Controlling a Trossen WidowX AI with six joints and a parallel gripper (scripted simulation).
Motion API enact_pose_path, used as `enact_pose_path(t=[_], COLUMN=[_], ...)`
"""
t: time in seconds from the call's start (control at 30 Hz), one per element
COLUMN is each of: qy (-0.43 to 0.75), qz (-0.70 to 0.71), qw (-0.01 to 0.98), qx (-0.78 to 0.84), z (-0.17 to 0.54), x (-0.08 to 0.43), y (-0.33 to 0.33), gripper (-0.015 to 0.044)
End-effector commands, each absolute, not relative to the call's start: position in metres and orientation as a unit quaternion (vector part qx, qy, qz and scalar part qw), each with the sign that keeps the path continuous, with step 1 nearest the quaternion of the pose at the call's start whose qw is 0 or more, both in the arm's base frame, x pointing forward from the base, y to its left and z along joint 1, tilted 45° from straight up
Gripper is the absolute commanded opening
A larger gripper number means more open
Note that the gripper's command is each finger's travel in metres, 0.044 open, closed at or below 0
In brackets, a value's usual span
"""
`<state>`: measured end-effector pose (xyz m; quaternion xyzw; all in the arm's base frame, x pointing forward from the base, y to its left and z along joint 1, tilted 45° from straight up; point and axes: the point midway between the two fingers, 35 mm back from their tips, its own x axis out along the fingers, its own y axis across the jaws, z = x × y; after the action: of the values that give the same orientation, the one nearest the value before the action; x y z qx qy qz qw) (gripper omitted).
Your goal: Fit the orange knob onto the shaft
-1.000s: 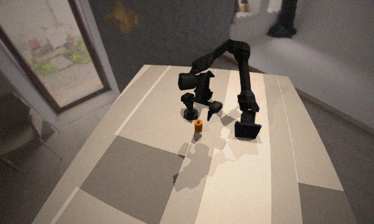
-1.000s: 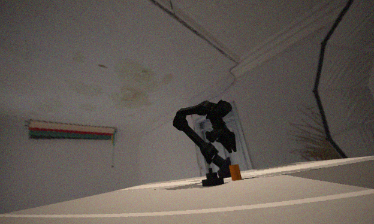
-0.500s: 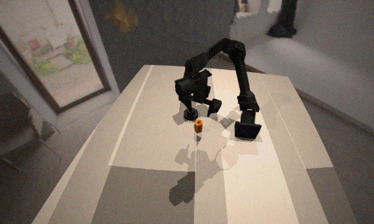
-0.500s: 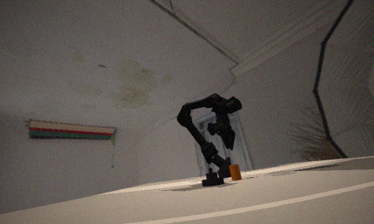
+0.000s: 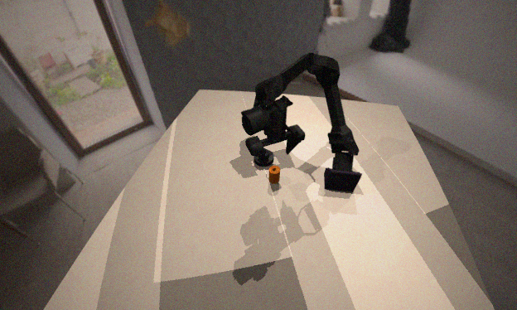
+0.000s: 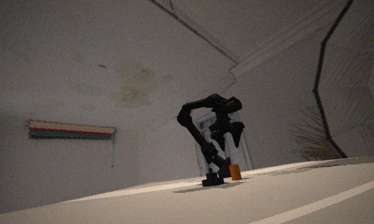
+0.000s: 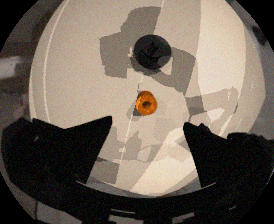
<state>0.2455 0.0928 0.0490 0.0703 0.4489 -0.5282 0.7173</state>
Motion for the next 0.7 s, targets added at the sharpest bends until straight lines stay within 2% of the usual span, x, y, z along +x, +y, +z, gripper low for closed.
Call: enact_pose_path(t=[0.0, 0.17, 0.67], qy=[0.624, 0.657, 0.657], qz=[-0.299, -0.218, -0.218], qw=[0.684, 0.649, 0.649], qx=[-0.231, -0.316, -0.316], z=[0.049, 0.0489, 0.0489], x=[0.2465, 0.2448, 0.2448], y=[0.0925, 0.0922, 0.0922], gripper=[0.044, 0.044, 0.044])
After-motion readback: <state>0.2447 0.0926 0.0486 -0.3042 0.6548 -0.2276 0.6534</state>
